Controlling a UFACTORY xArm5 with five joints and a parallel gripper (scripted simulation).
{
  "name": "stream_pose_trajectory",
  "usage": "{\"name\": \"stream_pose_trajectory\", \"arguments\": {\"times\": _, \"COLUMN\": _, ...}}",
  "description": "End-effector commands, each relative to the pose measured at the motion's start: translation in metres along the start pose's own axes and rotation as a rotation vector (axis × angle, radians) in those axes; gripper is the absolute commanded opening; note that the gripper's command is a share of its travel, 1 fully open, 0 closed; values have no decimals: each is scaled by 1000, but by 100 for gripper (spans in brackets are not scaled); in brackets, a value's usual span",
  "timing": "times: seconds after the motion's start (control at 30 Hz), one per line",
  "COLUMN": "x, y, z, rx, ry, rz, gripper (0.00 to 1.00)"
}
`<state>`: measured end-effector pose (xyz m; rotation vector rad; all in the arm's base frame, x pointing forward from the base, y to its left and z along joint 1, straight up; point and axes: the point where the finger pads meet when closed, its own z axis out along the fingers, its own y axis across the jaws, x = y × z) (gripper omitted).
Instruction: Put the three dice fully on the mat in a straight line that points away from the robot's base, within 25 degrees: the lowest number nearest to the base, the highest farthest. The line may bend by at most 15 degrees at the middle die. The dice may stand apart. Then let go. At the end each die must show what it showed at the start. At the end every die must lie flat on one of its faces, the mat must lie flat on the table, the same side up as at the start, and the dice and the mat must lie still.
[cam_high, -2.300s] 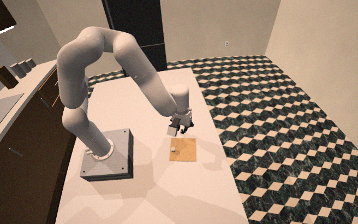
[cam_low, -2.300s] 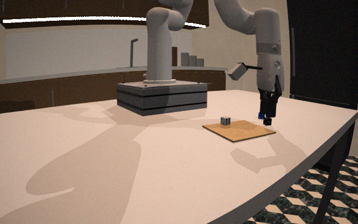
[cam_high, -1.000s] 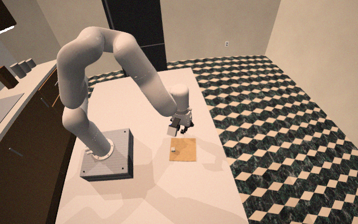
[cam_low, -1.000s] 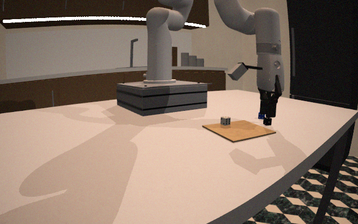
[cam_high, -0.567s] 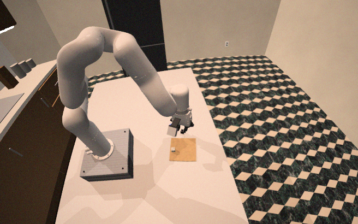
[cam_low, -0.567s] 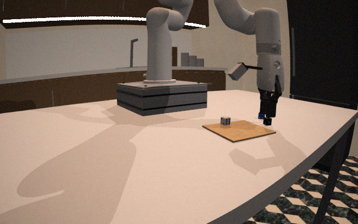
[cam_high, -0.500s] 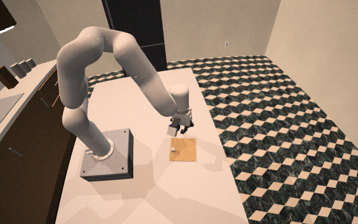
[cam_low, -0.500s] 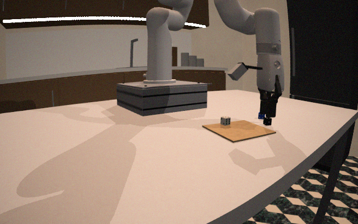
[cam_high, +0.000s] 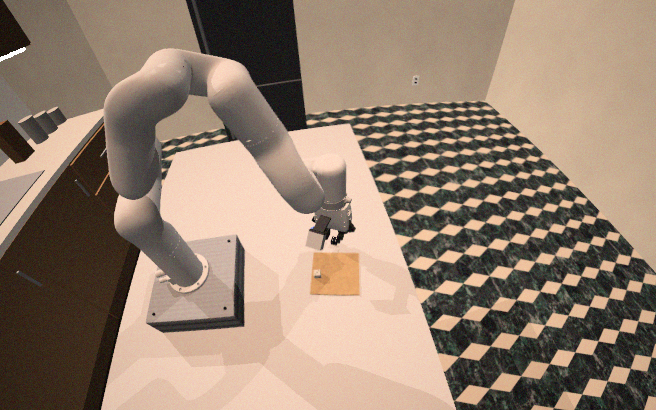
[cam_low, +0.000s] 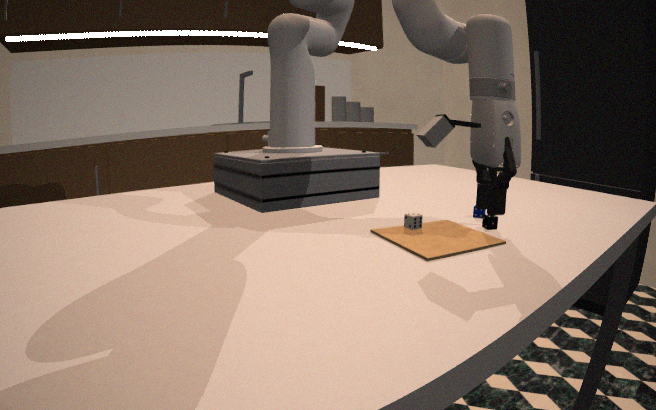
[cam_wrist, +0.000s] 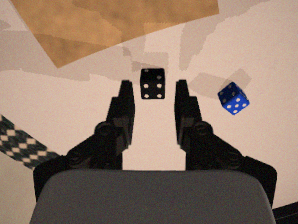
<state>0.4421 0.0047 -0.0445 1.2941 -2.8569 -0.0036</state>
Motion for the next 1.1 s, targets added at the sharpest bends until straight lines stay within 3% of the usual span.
{"name": "stream_pose_trajectory", "arguments": {"times": 0.0, "x": -1, "y": -1, "z": -1, "rx": 3, "ry": -2, "rz": 0, "gripper": 36}}
{"name": "stream_pose_trajectory", "arguments": {"times": 1.07, "x": -1, "y": -1, "z": 23, "rx": 3, "ry": -2, "rz": 0, "gripper": 36}}
